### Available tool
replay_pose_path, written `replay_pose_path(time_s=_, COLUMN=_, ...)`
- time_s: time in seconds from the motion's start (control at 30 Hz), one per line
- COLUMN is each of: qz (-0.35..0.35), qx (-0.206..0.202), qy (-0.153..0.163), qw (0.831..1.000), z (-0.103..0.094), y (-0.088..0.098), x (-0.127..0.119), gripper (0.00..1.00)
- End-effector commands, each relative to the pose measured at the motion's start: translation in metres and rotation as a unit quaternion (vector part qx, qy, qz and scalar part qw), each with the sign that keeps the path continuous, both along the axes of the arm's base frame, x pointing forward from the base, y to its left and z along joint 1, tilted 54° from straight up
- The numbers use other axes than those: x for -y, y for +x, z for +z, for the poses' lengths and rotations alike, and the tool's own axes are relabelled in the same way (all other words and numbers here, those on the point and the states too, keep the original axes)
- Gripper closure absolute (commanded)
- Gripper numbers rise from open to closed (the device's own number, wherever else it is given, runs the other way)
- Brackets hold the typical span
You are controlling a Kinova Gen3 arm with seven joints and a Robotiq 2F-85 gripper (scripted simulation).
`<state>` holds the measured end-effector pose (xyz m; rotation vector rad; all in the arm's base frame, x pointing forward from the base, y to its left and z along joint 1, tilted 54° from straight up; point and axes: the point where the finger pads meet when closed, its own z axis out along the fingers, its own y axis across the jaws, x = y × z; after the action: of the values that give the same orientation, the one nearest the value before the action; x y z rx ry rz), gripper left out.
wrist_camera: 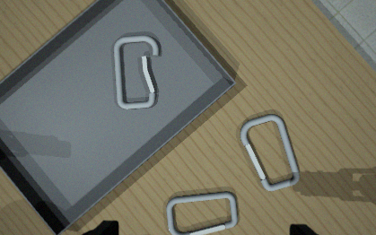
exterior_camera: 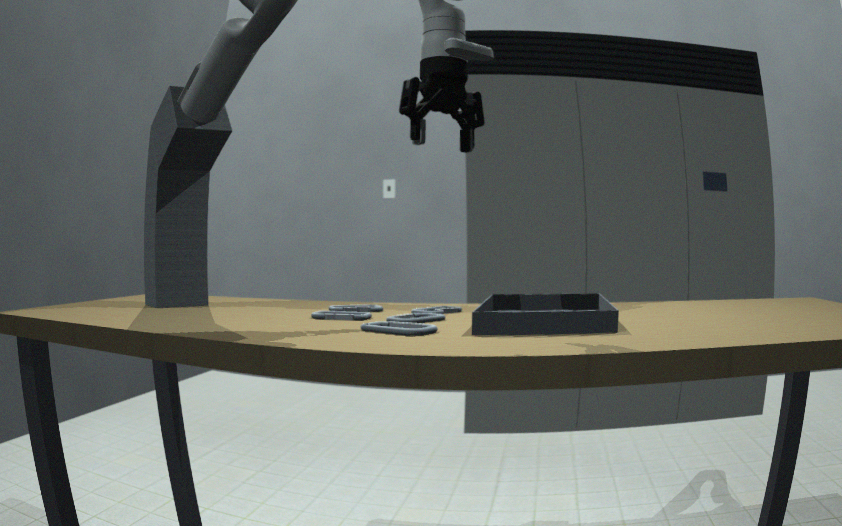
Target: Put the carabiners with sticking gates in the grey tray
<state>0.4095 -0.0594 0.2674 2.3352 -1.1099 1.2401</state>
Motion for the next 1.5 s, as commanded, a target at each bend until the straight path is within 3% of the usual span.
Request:
replay_pose_path(time_s=0.0, qz=0.009, qx=-0.001, qy=-0.005, qw=1.000, z=0.000, y=0.000, x=-0.009, gripper=0.00)
replay_pose_path(time_s=0.13, qz=0.009, qx=-0.001, qy=-0.005, qw=1.000, z=0.000, y=0.000, x=-0.009, gripper=0.00)
replay_pose_path(time_s=0.17, qz=0.005, qx=0.000, qy=-0.002, qw=1.000, z=-0.012, y=-0.038, x=-0.035, gripper=0.00)
replay_pose_path(time_s=0.7, qz=0.005, qx=0.000, qy=-0.002, qw=1.000, z=-0.012, y=-0.038, x=-0.035, gripper=0.00)
replay_pose_path(time_s=0.73, qz=-0.079, qx=0.075, qy=0.084, qw=0.990, z=-0.012, y=-0.039, x=-0.031, gripper=0.00)
replay_pose_path(time_s=0.9, qz=-0.101, qx=0.095, qy=0.106, qw=0.985, z=-0.012, y=-0.039, x=-0.031, gripper=0.00)
replay_pose_path(time_s=1.27, qz=-0.101, qx=0.095, qy=0.106, qw=0.985, z=-0.012, y=-0.039, x=-0.031, gripper=0.00)
replay_pose_path(time_s=1.3, qz=-0.179, qx=0.169, qy=0.189, qw=0.951, z=-0.013, y=-0.039, x=-0.032, gripper=0.00)
replay_pose_path(time_s=1.47, qz=-0.199, qx=0.188, qy=0.209, qw=0.939, z=-0.013, y=-0.039, x=-0.032, gripper=0.00)
